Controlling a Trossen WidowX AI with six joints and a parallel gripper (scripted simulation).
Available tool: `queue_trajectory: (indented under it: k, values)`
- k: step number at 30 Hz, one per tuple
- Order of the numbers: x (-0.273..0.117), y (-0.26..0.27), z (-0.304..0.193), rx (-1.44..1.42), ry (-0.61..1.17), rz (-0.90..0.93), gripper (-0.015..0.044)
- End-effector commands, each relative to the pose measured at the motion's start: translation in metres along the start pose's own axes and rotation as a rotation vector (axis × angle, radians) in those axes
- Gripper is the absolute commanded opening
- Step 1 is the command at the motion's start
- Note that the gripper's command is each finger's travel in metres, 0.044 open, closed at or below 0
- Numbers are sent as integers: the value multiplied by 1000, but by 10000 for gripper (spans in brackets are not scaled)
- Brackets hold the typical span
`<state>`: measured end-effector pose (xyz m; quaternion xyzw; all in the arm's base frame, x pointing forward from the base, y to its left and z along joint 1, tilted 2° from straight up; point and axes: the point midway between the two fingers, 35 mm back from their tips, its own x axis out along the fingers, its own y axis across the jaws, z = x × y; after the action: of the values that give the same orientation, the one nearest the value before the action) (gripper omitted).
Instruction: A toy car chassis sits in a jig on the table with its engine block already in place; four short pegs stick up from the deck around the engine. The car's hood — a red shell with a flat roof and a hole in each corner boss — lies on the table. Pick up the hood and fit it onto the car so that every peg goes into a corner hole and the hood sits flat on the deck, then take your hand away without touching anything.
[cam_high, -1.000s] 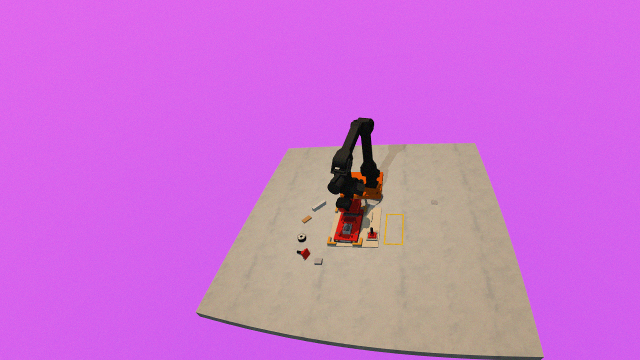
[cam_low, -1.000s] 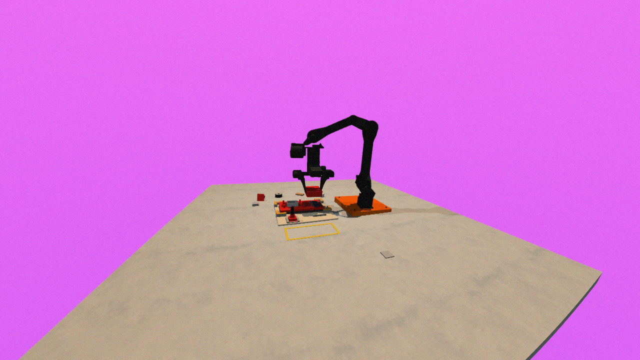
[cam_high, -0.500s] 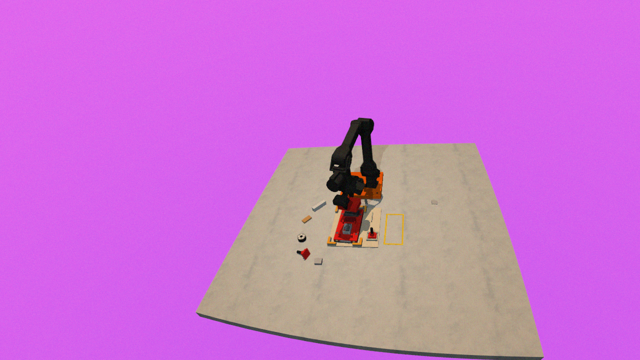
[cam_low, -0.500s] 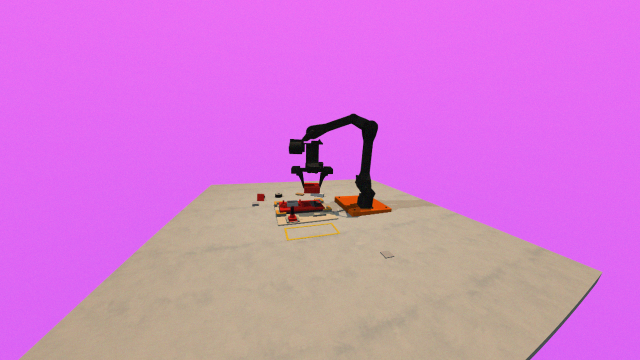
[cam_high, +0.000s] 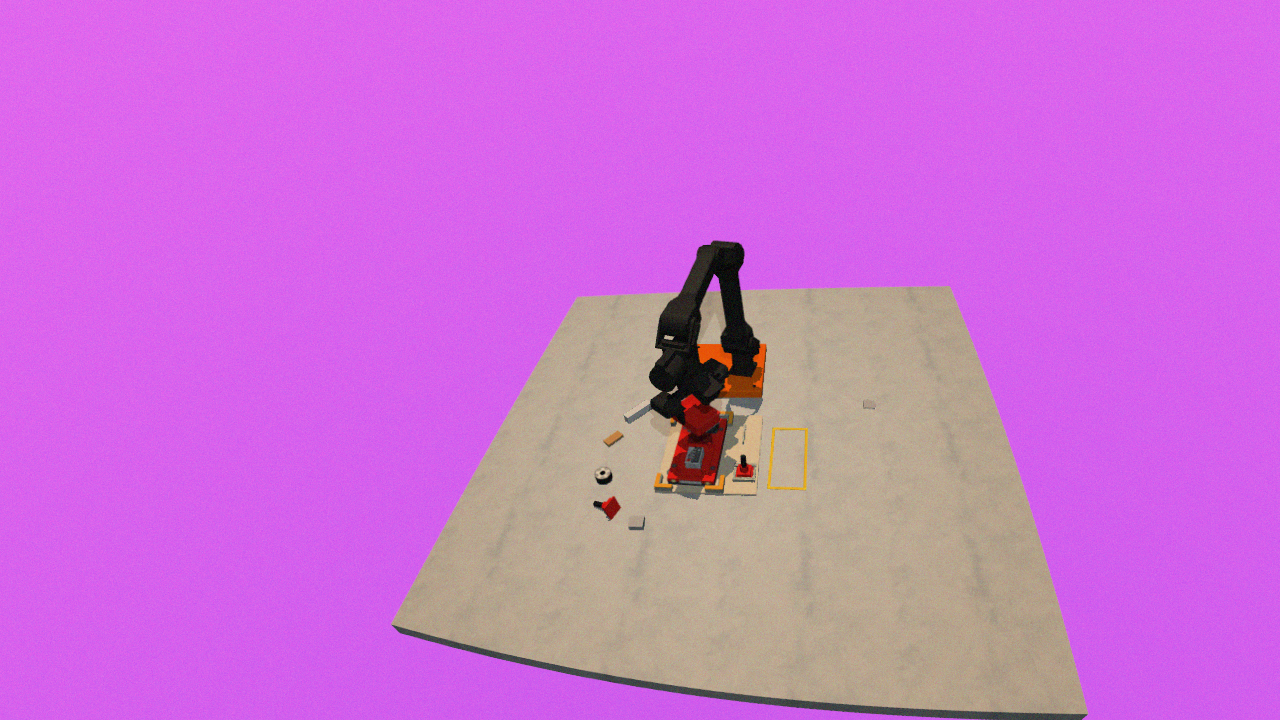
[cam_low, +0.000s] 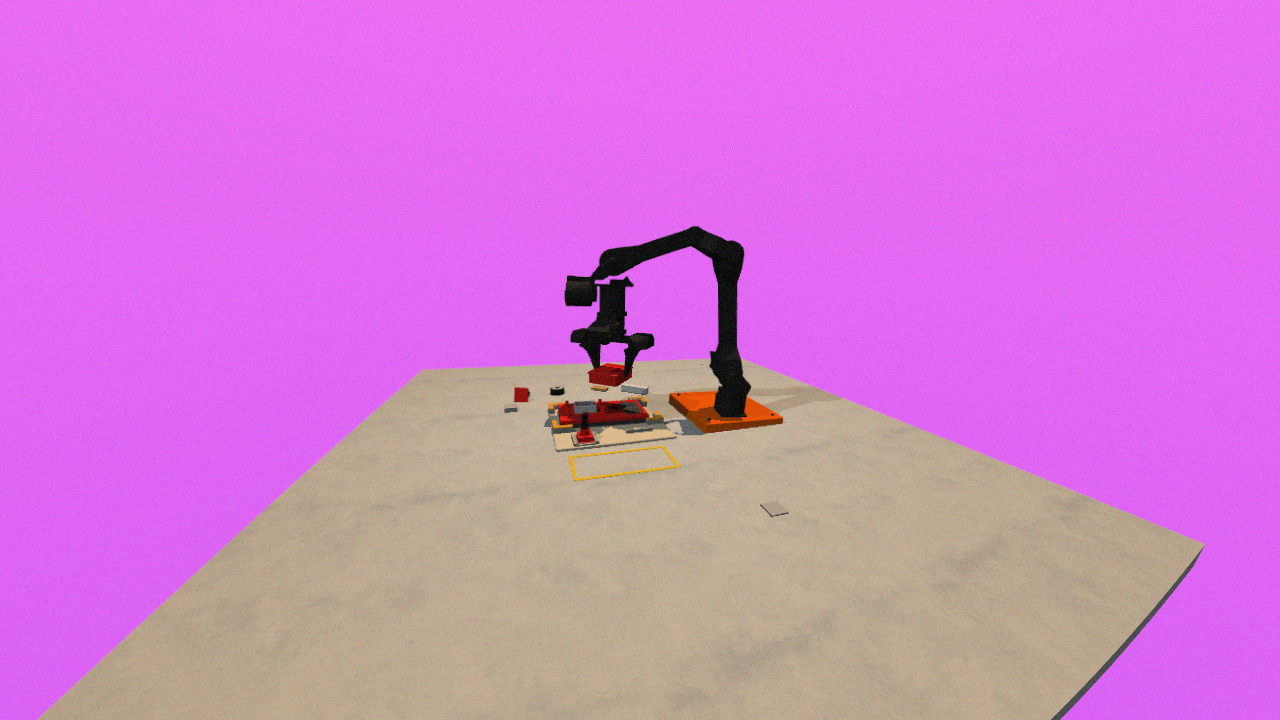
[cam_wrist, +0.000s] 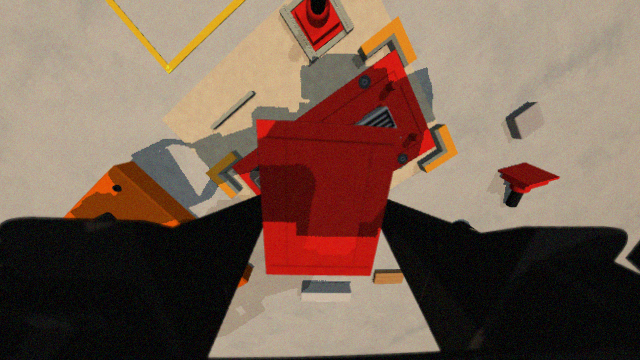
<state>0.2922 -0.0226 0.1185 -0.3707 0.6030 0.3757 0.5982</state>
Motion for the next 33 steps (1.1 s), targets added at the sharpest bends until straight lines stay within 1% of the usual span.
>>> queue_trajectory:
  k: [1, 26, 33]
  values:
    - [-1, -7, 6, 134, -4, 6, 0]
    - [-2, -46, 38, 895, -6, 8, 0]
    - [-2, -47, 38, 940, -6, 8, 0]
